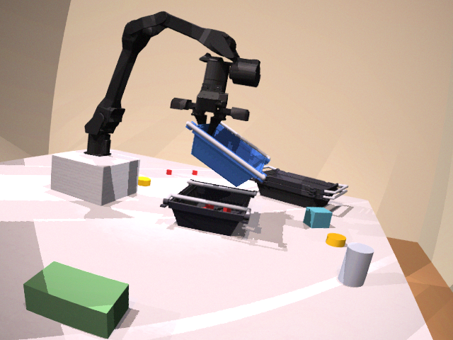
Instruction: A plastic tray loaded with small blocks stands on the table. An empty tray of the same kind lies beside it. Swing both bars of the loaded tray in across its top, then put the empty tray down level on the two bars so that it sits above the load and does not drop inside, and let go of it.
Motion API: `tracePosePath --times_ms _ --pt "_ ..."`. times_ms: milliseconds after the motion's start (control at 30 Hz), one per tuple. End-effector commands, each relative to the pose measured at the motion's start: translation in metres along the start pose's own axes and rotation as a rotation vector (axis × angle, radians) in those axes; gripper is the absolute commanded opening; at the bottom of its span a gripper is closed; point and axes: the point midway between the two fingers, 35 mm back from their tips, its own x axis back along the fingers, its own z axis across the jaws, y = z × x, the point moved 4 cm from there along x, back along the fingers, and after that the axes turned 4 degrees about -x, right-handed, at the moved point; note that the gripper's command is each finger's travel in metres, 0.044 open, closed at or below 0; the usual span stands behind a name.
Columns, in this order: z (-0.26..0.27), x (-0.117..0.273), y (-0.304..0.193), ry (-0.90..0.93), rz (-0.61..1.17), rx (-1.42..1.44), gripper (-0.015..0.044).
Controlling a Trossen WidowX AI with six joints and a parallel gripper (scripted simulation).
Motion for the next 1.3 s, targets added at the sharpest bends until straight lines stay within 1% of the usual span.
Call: tracePosePath --times_ms 0,433,1267 --pt "0.002 0.005 0.000 0.021 0.000 0.006 0.0000" --pt "0.002 0.002 0.000 0.021 0.000 0.006 0.0000" --pt "0.002 -0.044 0.000 0.021 0.000 0.006 0.0000"
